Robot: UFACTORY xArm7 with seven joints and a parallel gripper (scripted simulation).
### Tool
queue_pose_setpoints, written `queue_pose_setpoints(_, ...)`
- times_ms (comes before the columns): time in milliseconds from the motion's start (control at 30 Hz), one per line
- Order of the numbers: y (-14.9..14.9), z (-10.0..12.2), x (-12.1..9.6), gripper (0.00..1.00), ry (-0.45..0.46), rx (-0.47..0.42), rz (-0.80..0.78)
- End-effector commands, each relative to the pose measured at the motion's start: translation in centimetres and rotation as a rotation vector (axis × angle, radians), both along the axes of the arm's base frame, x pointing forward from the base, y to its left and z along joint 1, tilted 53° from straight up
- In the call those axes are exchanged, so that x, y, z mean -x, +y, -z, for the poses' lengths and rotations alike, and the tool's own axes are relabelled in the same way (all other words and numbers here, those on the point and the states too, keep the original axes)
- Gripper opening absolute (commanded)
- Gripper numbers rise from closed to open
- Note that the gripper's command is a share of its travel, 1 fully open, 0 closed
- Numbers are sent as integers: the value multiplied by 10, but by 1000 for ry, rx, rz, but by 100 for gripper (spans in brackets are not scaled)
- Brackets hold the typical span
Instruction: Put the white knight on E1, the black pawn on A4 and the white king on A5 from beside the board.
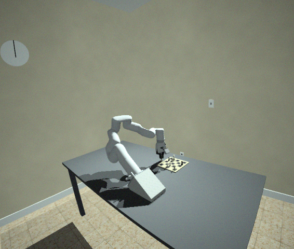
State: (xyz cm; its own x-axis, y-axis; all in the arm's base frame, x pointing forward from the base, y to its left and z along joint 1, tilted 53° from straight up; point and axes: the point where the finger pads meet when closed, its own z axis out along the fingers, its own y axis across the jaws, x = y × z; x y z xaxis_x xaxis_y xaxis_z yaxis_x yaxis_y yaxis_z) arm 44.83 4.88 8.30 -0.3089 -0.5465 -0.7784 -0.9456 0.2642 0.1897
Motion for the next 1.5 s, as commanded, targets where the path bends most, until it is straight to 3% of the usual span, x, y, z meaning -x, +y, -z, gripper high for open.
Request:
queue_pose_setpoints(0,-2,-1,-1,0,-2,2,4)
queue_pose_setpoints(1000,-5,-3,-1,0,-3,2,4)
queue_pose_setpoints(1467,-74,-55,9,0,-2,2,4)
